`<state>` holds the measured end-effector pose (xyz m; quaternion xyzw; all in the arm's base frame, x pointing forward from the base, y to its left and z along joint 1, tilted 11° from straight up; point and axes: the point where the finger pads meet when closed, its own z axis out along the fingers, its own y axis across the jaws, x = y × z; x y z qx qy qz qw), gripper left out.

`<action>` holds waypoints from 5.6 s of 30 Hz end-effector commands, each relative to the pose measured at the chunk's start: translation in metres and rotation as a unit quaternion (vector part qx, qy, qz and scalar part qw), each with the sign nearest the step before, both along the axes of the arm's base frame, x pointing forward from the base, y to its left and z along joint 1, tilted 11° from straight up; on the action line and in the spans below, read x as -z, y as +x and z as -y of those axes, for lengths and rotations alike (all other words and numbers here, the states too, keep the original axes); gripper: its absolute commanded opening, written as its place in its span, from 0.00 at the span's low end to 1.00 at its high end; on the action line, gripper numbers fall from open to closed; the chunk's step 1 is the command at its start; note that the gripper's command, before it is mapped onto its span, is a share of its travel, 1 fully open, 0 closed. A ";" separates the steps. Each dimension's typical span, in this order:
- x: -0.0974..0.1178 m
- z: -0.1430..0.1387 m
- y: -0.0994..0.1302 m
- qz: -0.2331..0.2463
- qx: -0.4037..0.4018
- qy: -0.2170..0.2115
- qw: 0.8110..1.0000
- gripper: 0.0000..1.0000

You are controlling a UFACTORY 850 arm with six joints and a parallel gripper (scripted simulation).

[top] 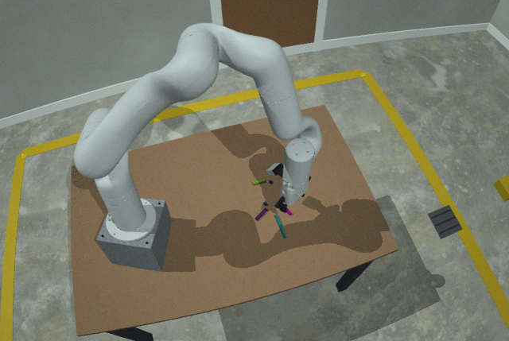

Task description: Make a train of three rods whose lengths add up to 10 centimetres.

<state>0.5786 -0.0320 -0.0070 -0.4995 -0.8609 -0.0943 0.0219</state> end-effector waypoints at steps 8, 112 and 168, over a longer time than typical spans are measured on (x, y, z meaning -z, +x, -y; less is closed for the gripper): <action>0.003 -0.009 -0.014 0.032 -0.134 0.000 0.990 1.00; 0.023 -0.029 -0.104 0.136 -0.724 -0.043 0.675 0.24; 0.075 -0.039 -0.102 0.137 -0.724 -0.044 0.675 0.24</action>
